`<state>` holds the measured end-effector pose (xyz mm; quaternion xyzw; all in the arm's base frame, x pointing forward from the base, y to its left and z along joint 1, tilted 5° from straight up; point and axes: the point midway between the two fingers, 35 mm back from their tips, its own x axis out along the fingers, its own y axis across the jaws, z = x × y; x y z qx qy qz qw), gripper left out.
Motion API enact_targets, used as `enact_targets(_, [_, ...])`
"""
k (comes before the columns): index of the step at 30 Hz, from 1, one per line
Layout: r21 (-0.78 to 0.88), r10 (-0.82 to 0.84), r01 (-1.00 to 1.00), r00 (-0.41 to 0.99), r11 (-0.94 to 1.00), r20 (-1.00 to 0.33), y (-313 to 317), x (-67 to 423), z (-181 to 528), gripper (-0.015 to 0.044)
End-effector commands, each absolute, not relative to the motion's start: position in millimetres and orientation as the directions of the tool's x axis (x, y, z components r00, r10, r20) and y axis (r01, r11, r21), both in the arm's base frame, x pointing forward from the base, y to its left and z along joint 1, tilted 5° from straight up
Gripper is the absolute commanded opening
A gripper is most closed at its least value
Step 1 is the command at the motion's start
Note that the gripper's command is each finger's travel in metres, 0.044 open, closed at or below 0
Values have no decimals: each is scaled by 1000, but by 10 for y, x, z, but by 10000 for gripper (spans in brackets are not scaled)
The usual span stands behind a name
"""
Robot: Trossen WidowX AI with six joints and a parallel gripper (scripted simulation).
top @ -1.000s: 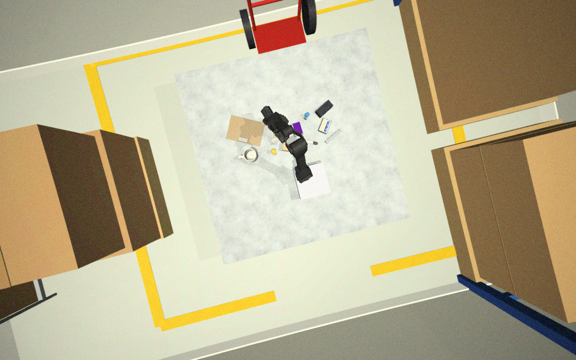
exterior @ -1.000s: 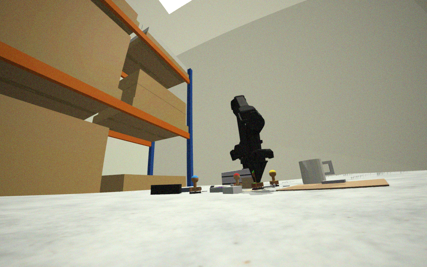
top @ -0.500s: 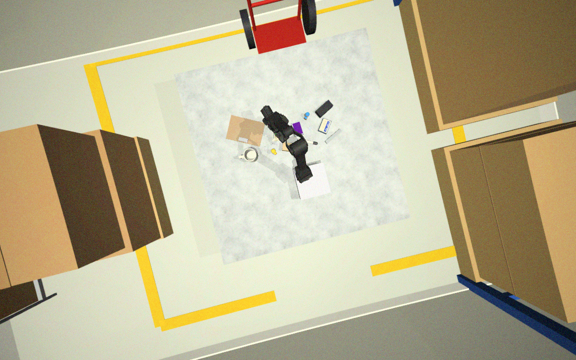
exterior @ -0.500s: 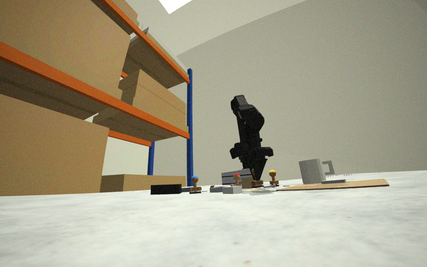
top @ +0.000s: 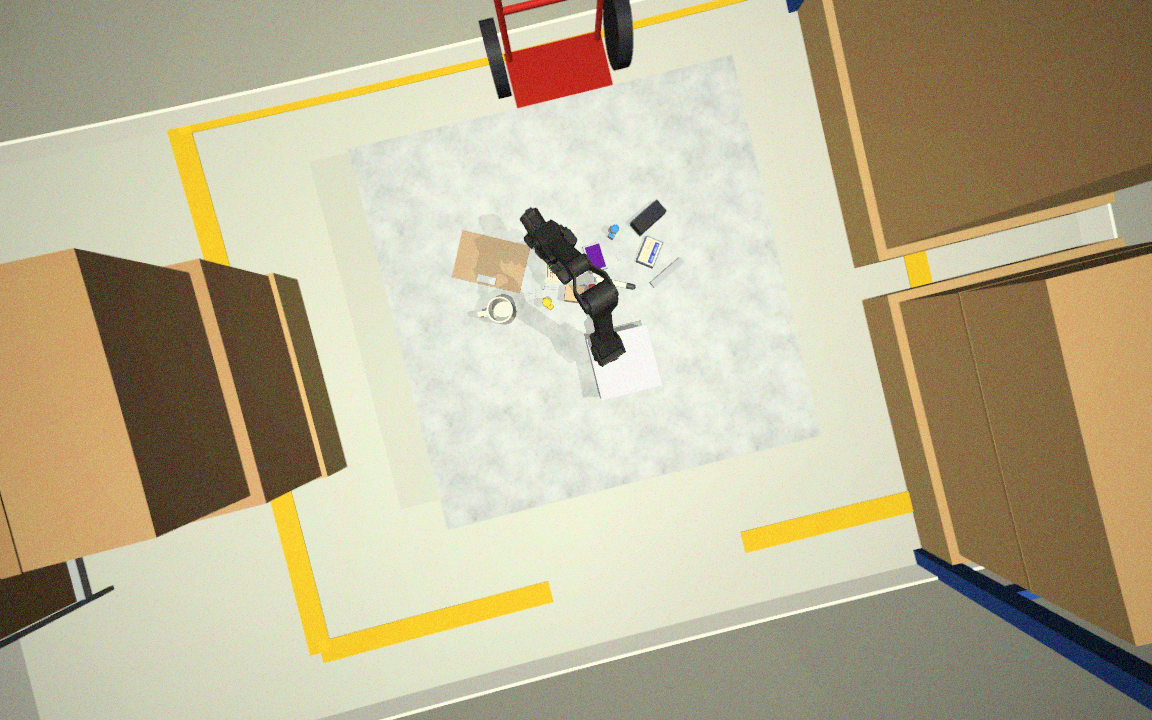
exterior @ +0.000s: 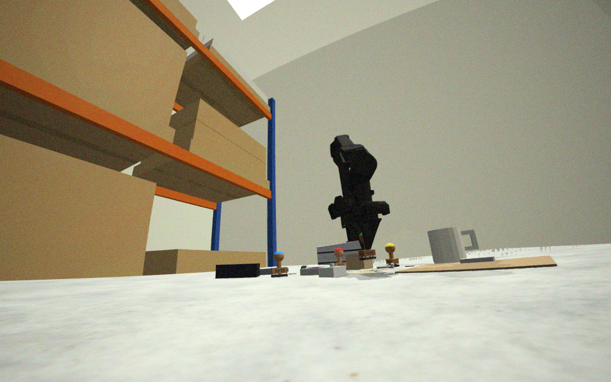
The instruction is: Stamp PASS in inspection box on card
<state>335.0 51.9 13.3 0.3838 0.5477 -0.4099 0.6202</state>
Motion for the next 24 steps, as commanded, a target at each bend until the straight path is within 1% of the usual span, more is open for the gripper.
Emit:
enact_targets(1, [30, -91, 931, 68, 365, -994, 520, 3351, 219, 0])
enact_targets(24, [30, -90, 931, 68, 365, -994, 527, 3309, 554, 0])
